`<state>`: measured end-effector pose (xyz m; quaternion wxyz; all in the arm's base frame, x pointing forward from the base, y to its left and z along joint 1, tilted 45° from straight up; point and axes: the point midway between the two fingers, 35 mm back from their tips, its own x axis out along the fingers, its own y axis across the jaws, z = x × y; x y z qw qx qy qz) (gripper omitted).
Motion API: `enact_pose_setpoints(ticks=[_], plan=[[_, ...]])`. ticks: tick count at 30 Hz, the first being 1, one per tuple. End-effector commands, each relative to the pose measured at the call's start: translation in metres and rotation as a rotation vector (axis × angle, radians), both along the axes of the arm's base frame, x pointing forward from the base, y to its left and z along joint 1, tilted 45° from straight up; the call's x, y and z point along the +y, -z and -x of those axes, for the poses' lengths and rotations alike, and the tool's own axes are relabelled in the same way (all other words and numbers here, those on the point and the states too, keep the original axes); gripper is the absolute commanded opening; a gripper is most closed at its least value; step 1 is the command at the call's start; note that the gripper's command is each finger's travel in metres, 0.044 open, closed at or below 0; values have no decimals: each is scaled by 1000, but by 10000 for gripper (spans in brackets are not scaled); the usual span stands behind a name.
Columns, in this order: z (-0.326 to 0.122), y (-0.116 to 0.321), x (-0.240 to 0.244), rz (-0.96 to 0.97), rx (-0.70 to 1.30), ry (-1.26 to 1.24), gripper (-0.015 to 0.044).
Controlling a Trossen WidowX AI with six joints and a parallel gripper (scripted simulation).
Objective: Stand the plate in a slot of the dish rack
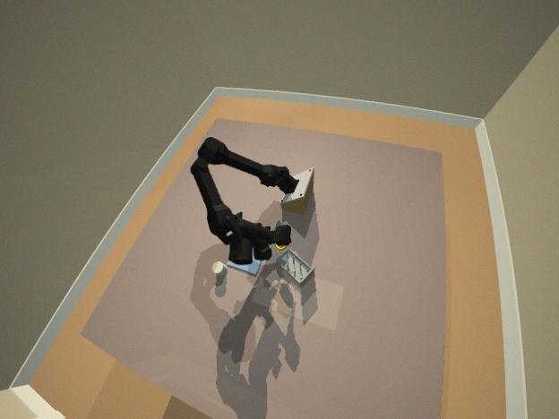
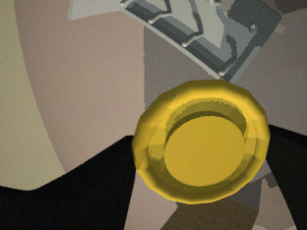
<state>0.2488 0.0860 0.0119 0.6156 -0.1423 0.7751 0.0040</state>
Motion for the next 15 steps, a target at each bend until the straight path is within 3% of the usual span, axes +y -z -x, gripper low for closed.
enact_pose_setpoints(ticks=[1, 15], plan=[[1, 7, -5, -101, 16, -66, 0], [-2, 25, -14, -385, -28, -298, 0]])
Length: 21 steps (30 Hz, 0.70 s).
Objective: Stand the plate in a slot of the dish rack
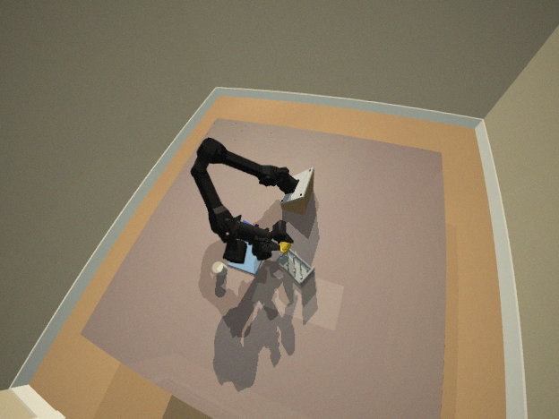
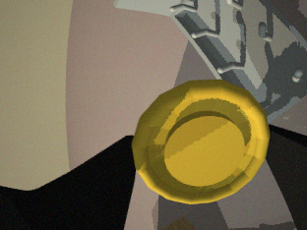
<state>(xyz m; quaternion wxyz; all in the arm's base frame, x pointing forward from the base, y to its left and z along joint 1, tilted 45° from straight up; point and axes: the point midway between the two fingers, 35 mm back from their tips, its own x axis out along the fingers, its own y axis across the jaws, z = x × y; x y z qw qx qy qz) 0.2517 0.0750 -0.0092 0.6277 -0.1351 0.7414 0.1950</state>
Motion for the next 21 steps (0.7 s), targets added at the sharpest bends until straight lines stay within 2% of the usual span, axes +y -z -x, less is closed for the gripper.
enact_pose_setpoints(ticks=[1, 21], plan=[[0, 5, -4, -96, -31, -77, 0], [-6, 14, -19, -408, -318, -438, 0]])
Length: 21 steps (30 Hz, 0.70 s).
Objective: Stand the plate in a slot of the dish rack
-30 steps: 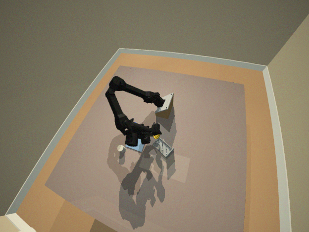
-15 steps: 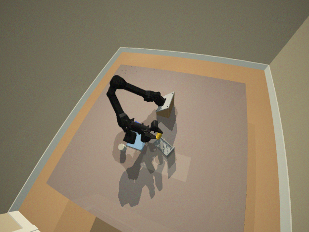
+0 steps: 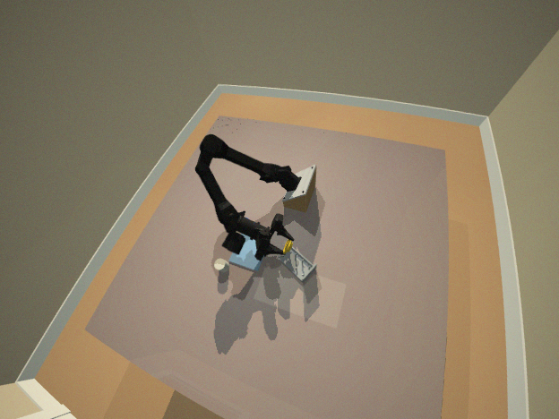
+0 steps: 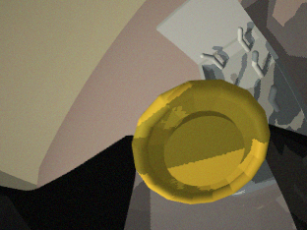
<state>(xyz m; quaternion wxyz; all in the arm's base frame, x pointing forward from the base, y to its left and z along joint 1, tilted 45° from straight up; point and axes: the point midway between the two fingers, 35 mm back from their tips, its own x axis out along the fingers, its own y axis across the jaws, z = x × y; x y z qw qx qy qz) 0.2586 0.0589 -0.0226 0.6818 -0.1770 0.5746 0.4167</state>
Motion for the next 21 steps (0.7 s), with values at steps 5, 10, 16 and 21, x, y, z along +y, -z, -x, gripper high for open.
enact_pose_setpoints(ticks=[5, 10, 16, 21], plan=[[0, 0, -8, -109, -178, -146, 0], [-1, -1, -13, -153, -295, -229, 0], [-2, -4, -19, -187, -448, -328, 0], [-1, -8, -24, -199, -583, -410, 0]])
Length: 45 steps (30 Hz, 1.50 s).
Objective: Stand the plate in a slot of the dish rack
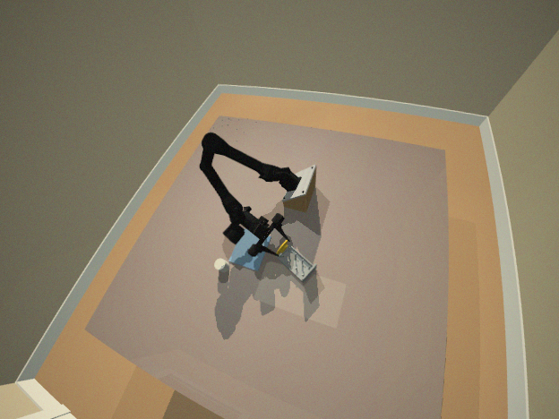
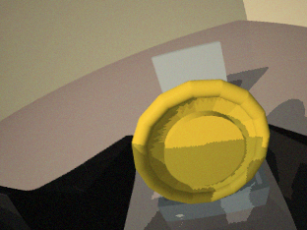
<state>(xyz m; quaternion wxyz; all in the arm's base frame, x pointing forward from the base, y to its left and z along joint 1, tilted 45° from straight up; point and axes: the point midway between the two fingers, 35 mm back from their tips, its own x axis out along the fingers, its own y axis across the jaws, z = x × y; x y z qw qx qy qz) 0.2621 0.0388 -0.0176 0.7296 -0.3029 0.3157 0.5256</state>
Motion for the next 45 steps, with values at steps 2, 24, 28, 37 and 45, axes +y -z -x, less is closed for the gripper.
enact_pose_setpoints(ticks=[2, 24, 28, 37, 45], plan=[[3, -4, -6, -19, -161, -80, 0], [-2, 4, 3, -17, -199, -97, 0], [-5, 8, 7, -16, -208, -99, 0], [-7, 13, 13, -15, -218, -102, 0], [-9, 19, 18, -14, -226, -104, 0]])
